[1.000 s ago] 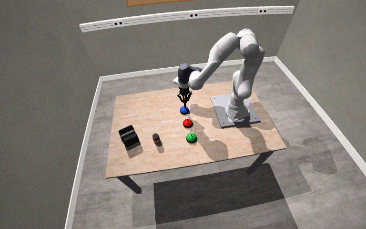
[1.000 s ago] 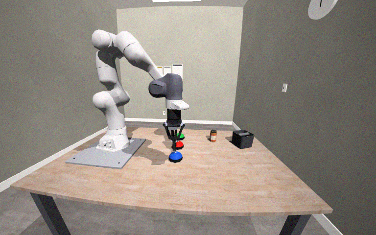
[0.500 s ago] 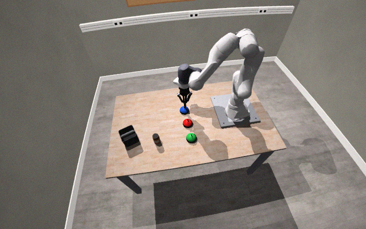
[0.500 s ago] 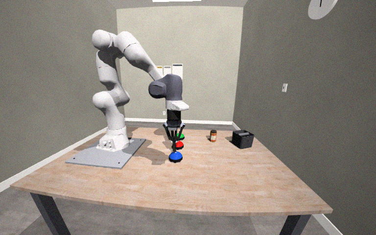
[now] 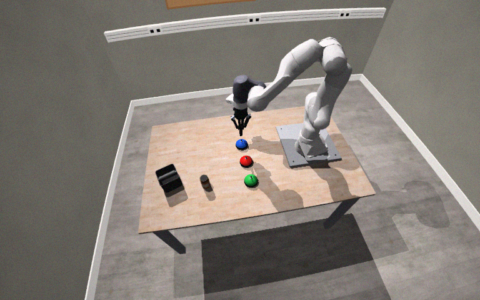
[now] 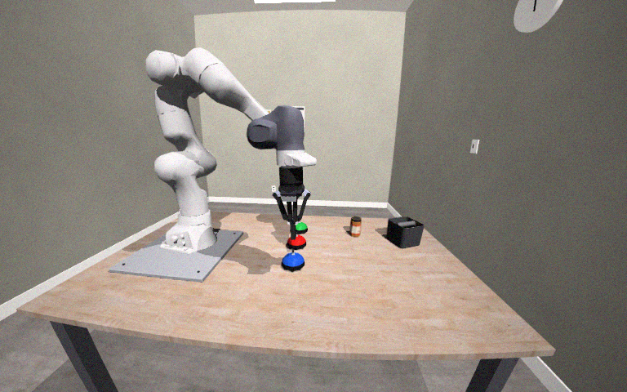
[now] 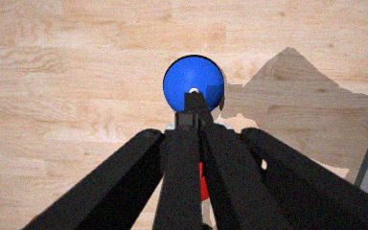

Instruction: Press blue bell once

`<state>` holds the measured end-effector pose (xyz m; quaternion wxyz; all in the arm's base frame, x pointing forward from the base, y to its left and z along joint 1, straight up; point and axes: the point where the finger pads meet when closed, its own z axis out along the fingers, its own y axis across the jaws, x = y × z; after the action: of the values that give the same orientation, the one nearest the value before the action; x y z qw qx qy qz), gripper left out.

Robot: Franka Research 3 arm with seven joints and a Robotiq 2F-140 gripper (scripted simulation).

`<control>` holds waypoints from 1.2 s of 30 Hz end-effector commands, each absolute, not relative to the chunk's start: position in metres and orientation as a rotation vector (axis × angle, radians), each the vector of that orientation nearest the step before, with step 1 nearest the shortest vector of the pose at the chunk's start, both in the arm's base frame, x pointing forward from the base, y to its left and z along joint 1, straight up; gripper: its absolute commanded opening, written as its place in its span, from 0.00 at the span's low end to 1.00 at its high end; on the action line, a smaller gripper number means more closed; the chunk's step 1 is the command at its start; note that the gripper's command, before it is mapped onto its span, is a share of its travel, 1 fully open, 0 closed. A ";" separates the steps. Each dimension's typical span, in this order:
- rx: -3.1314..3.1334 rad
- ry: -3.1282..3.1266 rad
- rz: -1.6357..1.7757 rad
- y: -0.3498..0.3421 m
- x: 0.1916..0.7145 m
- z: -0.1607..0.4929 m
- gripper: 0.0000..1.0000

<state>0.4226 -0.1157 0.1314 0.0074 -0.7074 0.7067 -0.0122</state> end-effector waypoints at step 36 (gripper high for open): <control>-2.228 2.218 0.002 -0.114 0.413 0.155 0.10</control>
<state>0.4127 -0.1134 0.1538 -0.0004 -0.7078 0.7064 0.0014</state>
